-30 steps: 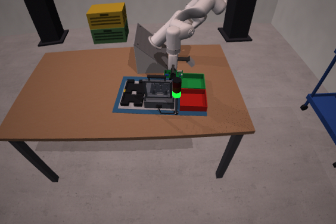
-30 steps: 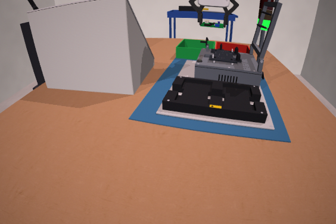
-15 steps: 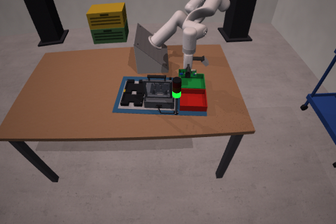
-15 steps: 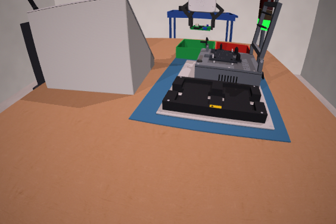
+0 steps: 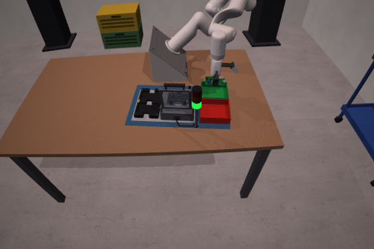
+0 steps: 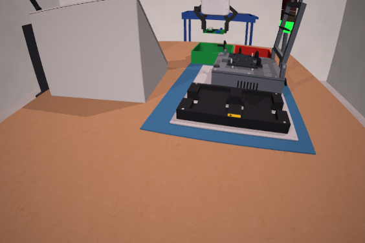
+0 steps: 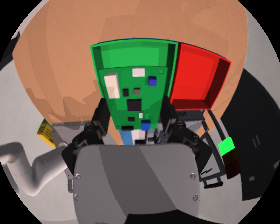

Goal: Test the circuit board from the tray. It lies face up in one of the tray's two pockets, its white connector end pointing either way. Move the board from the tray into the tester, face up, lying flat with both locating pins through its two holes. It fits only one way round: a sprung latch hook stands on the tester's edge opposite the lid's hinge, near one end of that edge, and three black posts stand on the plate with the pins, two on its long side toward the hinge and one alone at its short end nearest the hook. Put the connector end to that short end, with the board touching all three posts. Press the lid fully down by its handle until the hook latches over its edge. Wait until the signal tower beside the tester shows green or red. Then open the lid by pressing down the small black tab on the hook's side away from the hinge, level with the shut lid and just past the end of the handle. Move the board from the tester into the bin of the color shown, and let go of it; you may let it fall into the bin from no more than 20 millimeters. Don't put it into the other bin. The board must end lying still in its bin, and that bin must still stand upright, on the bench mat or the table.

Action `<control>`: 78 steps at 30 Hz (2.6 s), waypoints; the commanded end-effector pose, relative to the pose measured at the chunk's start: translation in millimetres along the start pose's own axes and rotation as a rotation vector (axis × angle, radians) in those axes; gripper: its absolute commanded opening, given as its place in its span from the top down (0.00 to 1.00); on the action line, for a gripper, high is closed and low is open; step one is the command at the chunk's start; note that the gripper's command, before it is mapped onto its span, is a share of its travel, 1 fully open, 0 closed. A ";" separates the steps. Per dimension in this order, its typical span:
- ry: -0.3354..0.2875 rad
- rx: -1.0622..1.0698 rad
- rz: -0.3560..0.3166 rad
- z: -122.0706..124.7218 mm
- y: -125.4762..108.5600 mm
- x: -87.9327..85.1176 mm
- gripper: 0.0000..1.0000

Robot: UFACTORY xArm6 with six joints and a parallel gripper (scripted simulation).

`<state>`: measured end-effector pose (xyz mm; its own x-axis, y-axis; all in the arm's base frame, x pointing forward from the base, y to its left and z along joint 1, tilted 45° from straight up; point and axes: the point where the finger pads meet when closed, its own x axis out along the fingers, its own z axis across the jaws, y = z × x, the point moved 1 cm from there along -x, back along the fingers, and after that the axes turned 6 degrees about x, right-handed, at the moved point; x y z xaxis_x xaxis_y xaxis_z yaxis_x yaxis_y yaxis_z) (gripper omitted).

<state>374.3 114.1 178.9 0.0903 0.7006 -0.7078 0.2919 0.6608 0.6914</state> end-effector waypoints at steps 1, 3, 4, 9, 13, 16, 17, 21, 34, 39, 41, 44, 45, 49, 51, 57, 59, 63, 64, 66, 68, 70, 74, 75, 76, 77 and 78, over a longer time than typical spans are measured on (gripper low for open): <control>-0.003 -0.001 0.000 0.4 1.3 -0.7 0.21; -0.003 -0.001 0.000 0.4 1.3 -0.7 0.21; -0.003 -0.001 0.000 0.4 1.3 -0.7 0.21; -0.003 -0.001 0.000 0.4 1.3 -0.3 0.21; -0.003 -0.001 0.000 0.4 1.4 1.8 0.21; -0.003 -0.001 0.000 0.4 1.4 2.8 0.21; -0.003 -0.001 0.000 0.4 1.4 3.9 0.21; -0.003 -0.001 0.000 0.4 1.4 10.4 0.21; -0.003 -0.001 0.000 0.3 1.7 42.6 0.21; -0.003 -0.001 0.000 0.3 1.8 59.1 0.21; -0.003 -0.001 0.000 0.3 1.8 65.2 0.21; -0.003 -0.001 0.000 0.3 1.9 73.5 0.21; -0.003 -0.001 0.000 0.3 1.9 76.0 0.21; -0.003 -0.001 0.000 0.2 2.0 80.6 0.21; -0.003 -0.001 0.000 0.2 2.0 84.5 0.21; -0.003 -0.001 0.000 0.2 2.1 92.0 0.21; -0.003 -0.001 0.000 0.2 2.1 93.2 0.21; -0.003 -0.001 0.000 0.2 2.1 94.2 0.21; -0.003 -0.001 0.000 0.2 2.1 94.2 0.21; -0.003 -0.001 0.000 0.2 2.1 94.2 0.21; -0.003 -0.001 0.000 0.2 2.1 94.2 0.21; -0.003 -0.001 0.000 0.2 2.1 94.2 0.21; -0.003 -0.001 0.000 0.2 2.1 94.3 0.21; -0.003 -0.001 0.000 0.2 2.1 94.4 0.21; -0.003 -0.001 0.000 0.2 2.1 94.5 0.21; -0.003 -0.001 0.000 0.2 2.1 94.7 0.21; -0.003 -0.001 0.000 0.2 2.1 94.9 0.21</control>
<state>382.8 181.9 112.8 0.0908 0.7001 -0.7083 0.2916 0.6614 0.6911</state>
